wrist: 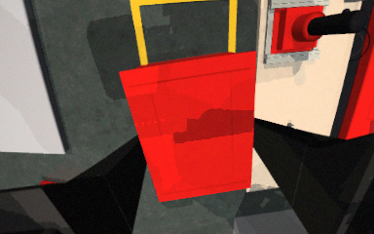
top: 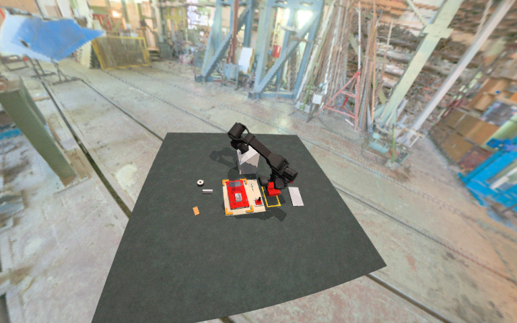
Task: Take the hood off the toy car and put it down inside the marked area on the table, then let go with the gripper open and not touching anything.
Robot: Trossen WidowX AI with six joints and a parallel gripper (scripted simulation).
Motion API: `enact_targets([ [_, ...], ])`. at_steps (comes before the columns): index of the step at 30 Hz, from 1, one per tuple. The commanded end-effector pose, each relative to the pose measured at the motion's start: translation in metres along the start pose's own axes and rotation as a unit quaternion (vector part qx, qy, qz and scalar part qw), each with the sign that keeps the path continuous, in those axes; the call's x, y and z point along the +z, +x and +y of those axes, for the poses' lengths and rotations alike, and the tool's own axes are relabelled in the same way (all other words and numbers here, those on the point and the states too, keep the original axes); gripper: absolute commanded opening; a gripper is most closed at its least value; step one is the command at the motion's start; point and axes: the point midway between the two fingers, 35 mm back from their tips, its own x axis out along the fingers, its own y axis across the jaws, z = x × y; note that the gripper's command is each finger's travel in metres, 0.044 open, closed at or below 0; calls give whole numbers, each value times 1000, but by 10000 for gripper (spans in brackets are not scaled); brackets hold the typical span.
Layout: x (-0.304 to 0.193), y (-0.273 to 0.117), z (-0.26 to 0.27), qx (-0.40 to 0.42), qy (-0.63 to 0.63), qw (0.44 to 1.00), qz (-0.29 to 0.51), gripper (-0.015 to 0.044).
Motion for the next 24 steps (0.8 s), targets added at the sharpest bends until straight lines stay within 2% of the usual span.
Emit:
enact_targets([
  [1, 0, 2, 0, -1, -2, 1000, -2, 0],
  [24, -1, 16, -1, -2, -2, 1000, -2, 0],
])
